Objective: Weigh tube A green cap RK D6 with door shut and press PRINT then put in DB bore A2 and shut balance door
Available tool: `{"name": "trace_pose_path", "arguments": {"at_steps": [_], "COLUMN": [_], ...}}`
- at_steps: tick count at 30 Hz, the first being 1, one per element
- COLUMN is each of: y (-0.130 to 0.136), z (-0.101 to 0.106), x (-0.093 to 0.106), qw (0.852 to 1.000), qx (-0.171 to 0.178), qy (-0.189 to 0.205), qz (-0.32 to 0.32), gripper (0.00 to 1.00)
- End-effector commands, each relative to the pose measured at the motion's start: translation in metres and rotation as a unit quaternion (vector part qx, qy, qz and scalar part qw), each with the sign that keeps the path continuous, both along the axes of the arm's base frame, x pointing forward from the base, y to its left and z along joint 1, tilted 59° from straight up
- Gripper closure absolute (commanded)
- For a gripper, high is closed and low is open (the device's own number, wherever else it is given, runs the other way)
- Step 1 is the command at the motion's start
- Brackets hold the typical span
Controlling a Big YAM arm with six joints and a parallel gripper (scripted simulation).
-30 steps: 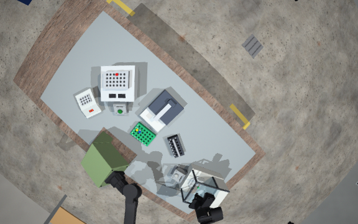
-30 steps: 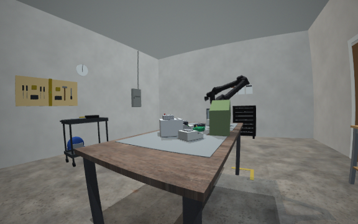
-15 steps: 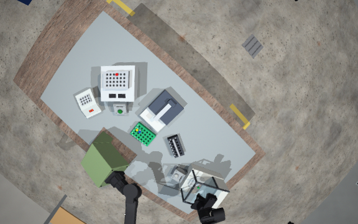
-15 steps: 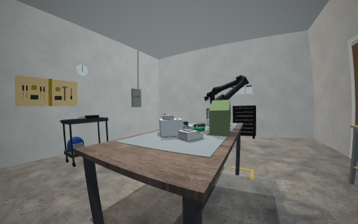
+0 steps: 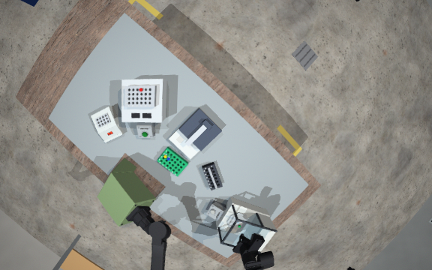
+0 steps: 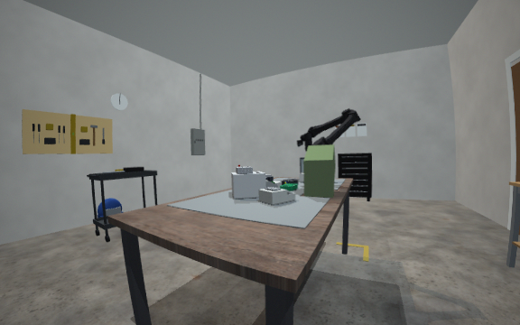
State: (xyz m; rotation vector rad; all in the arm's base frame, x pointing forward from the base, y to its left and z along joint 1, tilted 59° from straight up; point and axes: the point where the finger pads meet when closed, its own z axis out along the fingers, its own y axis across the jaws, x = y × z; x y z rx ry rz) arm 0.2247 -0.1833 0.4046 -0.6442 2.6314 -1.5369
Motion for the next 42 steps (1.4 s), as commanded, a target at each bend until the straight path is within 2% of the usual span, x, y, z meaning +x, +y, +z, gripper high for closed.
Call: {"name": "trace_pose_path", "arguments": {"at_steps": [1, 42], "y": [-0.008, -0.023], "z": [0.023, 0.053], "x": [0.006, 0.017], "qw": [1.000, 1.000], "qx": [-0.007, -0.008], "qy": [-0.017, -0.017], "qz": [-0.004, -0.004], "gripper": [0.94, 0.94]}}
